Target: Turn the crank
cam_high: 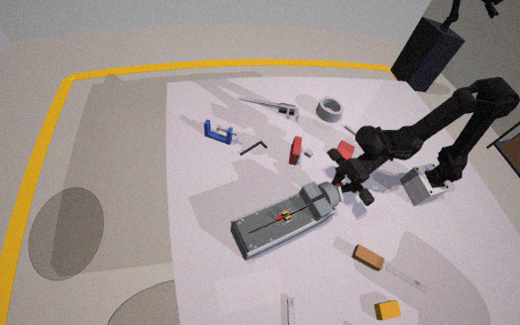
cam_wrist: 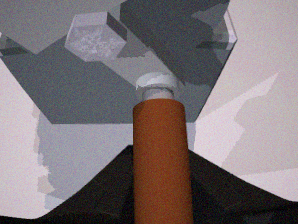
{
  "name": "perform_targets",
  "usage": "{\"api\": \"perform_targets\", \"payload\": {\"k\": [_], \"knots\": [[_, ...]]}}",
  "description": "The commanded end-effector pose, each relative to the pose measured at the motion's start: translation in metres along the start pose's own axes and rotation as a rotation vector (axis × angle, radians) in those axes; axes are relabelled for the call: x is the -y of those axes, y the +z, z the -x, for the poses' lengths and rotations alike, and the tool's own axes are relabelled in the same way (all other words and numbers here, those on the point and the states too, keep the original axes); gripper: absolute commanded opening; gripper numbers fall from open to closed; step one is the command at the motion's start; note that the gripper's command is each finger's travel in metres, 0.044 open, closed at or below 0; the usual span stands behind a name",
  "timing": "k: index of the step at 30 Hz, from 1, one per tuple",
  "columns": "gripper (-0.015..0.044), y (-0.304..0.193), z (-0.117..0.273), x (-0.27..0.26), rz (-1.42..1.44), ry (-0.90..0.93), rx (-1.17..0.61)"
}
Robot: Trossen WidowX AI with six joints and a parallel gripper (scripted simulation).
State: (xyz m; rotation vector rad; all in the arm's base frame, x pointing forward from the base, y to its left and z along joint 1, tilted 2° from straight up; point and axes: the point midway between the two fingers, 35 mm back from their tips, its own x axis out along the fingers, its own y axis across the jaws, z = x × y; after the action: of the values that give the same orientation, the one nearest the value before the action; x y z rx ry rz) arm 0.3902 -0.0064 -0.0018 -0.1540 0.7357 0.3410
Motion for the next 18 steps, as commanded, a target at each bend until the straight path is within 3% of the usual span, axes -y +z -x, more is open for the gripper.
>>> {"api": "perform_targets", "payload": {"k": [1,18], "knots": [[0.0000,0.0034,0.0040,0.0079,0.000,-0.016,0.011],[0.0000,0.0090,0.0102,0.0128,0.000,-0.016,0.011]]}}
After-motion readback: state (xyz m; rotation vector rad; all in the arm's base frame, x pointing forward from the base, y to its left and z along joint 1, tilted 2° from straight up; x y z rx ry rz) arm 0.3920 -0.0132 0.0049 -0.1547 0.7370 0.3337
